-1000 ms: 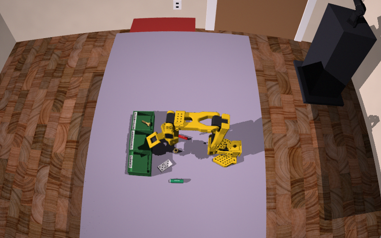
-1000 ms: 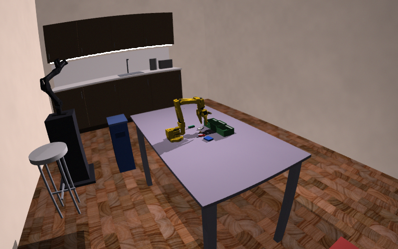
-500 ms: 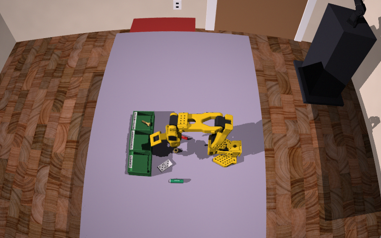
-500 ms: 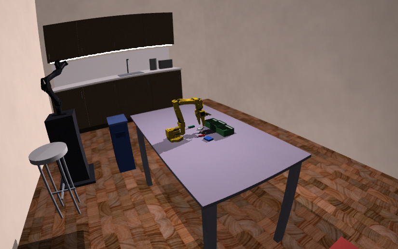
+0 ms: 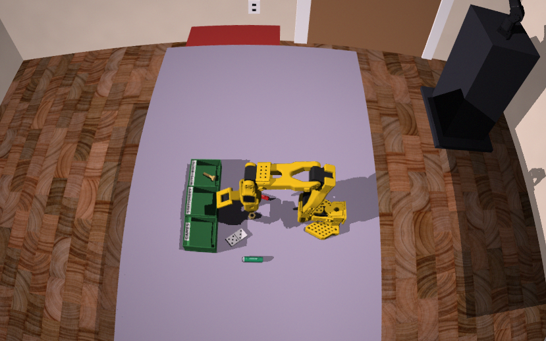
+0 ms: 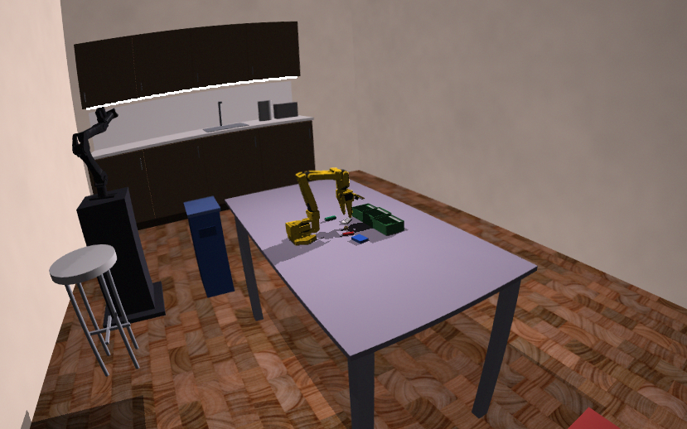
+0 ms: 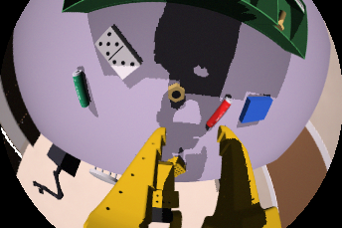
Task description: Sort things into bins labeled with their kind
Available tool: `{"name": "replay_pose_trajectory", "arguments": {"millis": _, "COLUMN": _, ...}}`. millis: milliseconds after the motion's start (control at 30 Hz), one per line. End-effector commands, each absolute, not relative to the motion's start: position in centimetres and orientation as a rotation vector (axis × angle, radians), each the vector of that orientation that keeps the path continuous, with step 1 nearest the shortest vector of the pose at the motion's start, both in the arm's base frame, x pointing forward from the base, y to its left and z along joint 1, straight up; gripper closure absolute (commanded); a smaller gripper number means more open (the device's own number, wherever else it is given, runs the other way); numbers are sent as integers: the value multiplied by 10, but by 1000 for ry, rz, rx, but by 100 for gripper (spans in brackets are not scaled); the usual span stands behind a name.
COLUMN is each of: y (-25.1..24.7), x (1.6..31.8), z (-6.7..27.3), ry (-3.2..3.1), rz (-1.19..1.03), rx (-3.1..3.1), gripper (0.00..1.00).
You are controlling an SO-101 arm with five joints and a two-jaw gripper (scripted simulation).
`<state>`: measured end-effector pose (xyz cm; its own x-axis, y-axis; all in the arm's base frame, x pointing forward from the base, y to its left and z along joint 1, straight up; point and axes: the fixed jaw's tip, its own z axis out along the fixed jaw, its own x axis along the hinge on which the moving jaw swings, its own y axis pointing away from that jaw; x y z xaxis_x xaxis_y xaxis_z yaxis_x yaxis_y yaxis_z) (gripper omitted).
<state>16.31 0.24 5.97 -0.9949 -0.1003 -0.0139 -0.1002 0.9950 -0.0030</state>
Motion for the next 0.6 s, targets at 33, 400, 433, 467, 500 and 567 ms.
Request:
{"name": "replay_pose_trajectory", "arguments": {"millis": 33, "y": 4, "x": 167, "z": 65, "ry": 3076, "rz": -7, "rx": -154, "gripper": 77}}
{"name": "replay_pose_trajectory", "arguments": {"millis": 400, "y": 8, "x": 165, "z": 63, "ry": 3094, "rz": -3, "rx": -168, "gripper": 77}}
{"name": "replay_pose_trajectory", "arguments": {"millis": 433, "y": 8, "x": 165, "z": 63, "ry": 3094, "rz": -3, "rx": -168, "gripper": 77}}
{"name": "replay_pose_trajectory", "arguments": {"millis": 467, "y": 8, "x": 165, "z": 63, "ry": 3094, "rz": -3, "rx": -168, "gripper": 77}}
{"name": "replay_pose_trajectory", "arguments": {"millis": 500, "y": 8, "x": 165, "z": 63, "ry": 3094, "rz": -3, "rx": -168, "gripper": 77}}
{"name": "replay_pose_trajectory", "arguments": {"millis": 567, "y": 8, "x": 165, "z": 63, "ry": 3094, "rz": -3, "rx": -168, "gripper": 77}}
